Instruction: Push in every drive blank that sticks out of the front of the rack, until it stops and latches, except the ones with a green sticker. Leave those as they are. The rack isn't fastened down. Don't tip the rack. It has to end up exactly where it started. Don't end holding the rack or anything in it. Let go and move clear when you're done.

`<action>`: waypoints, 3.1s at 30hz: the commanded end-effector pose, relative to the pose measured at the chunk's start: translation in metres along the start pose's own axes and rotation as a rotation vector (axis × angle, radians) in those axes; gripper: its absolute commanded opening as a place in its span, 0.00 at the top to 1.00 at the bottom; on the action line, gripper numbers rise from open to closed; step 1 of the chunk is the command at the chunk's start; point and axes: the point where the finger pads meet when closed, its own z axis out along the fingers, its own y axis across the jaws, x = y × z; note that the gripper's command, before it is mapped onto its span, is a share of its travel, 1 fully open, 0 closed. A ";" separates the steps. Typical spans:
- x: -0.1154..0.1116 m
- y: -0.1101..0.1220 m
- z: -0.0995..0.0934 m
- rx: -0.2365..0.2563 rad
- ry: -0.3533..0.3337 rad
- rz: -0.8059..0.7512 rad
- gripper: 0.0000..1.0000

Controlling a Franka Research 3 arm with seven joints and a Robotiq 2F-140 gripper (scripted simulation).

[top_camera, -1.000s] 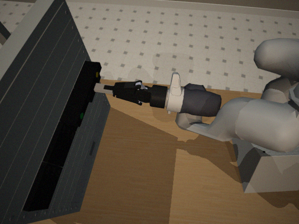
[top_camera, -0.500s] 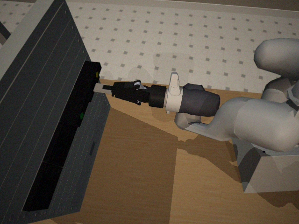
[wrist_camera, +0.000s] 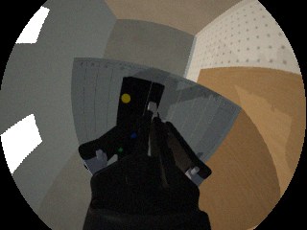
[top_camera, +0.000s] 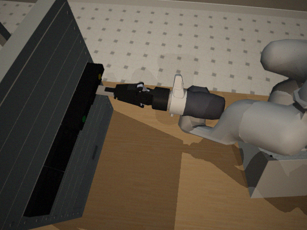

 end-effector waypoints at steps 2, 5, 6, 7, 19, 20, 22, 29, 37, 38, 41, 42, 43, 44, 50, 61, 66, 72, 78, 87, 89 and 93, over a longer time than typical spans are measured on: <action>0.003 0.005 0.004 -0.010 0.004 -0.008 1.00; 0.003 0.005 0.005 -0.010 0.004 -0.008 1.00; 0.003 0.005 0.005 -0.010 0.004 -0.008 1.00; 0.003 0.005 0.005 -0.010 0.004 -0.008 1.00; 0.003 0.006 0.007 -0.010 0.004 -0.008 1.00; 0.003 0.006 0.007 -0.010 0.004 -0.008 1.00; 0.004 0.006 0.008 -0.010 0.004 -0.008 1.00; 0.004 0.006 0.008 -0.010 0.004 -0.008 1.00; 0.004 0.007 0.010 -0.010 0.004 -0.008 1.00; 0.004 0.007 0.010 -0.010 0.004 -0.008 1.00; 0.004 0.007 0.011 -0.010 0.004 -0.008 1.00; 0.004 0.007 0.011 -0.010 0.004 -0.008 1.00; 0.004 0.007 0.011 -0.010 0.004 -0.008 1.00; 0.004 0.007 0.011 -0.010 0.004 -0.008 1.00; 0.004 0.008 0.011 -0.010 0.004 -0.008 1.00; 0.005 0.009 0.014 -0.010 0.004 -0.008 1.00; 0.005 0.009 0.014 -0.010 0.004 -0.008 1.00; 0.005 0.009 0.014 -0.010 0.004 -0.008 1.00; 0.005 0.009 0.014 -0.010 0.004 -0.008 1.00; 0.005 0.009 0.014 -0.010 0.004 -0.008 1.00; 0.005 0.009 0.014 -0.010 0.004 -0.008 1.00; 0.005 0.009 0.014 -0.010 0.004 -0.008 1.00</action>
